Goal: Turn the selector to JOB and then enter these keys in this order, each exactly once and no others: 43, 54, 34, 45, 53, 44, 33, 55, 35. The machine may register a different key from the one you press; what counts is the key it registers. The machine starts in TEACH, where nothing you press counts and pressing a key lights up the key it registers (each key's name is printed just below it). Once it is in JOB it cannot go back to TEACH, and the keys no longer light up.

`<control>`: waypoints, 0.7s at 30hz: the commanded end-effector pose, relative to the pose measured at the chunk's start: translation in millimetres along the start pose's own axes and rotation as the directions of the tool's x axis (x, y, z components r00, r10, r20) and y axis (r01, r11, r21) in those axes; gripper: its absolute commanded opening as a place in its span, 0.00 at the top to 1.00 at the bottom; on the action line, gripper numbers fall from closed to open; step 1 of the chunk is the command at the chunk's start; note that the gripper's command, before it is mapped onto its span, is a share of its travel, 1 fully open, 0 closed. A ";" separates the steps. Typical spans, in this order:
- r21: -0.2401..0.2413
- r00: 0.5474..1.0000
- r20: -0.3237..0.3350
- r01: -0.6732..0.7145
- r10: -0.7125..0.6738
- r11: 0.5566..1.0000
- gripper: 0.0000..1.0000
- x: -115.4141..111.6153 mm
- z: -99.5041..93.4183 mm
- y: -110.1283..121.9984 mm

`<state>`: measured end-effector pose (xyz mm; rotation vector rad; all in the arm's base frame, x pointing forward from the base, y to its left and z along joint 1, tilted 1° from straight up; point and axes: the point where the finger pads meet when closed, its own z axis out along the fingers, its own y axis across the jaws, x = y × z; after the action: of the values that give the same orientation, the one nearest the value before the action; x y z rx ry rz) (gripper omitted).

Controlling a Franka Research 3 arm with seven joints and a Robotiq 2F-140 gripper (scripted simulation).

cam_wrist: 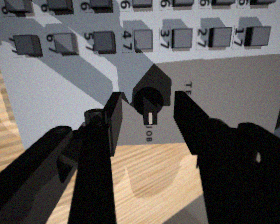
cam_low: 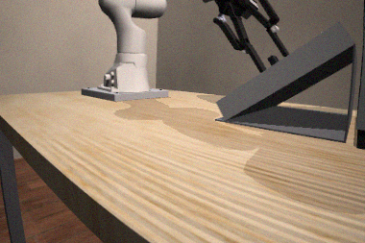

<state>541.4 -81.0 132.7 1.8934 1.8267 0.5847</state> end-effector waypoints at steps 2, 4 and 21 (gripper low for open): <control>0.016 0.999 -0.004 -0.037 0.037 0.999 0.60 0.4 -2.4 1.7; 0.016 0.999 -0.004 -0.036 0.037 0.999 0.60 0.4 -3.8 1.7; 0.016 0.999 -0.004 -0.036 0.037 0.999 0.60 0.3 -25.2 2.0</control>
<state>529.6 -82.2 150.0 1.8772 1.8278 0.5839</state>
